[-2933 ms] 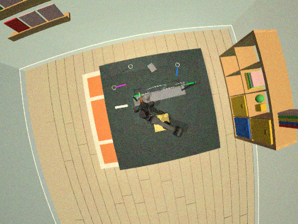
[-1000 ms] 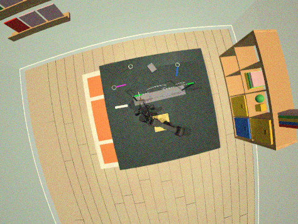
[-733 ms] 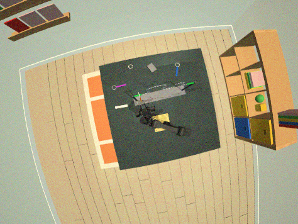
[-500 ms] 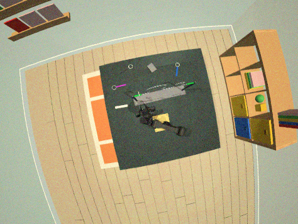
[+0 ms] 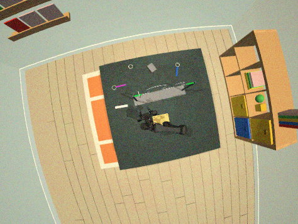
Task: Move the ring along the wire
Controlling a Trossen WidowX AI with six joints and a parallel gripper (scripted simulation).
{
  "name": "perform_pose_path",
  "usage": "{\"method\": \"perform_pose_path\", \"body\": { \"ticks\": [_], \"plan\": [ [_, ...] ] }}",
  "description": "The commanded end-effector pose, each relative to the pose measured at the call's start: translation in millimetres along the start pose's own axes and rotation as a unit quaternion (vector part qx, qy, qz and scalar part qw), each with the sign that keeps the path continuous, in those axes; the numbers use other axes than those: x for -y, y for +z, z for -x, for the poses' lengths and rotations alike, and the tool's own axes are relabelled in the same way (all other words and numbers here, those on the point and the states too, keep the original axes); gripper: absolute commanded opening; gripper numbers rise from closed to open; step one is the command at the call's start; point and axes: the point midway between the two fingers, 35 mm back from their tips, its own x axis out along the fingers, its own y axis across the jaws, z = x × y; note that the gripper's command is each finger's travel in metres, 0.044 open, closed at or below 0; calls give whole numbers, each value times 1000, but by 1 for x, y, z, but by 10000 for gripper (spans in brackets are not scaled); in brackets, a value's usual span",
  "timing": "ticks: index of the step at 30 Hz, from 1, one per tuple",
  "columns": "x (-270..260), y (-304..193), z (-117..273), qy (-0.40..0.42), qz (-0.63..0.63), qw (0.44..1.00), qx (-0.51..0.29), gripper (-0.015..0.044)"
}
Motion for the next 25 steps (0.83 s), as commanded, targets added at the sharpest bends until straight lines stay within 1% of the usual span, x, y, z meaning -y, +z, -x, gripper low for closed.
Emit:
{"method": "perform_pose_path", "body": {
  "ticks": [1,2,25],
  "plan": [
    [2,2,6,-4,-3,1000,3,423],
    [2,2,6,-4,-3,1000,3,440],
    [2,2,6,-4,-3,1000,3,440]
  ]
}}
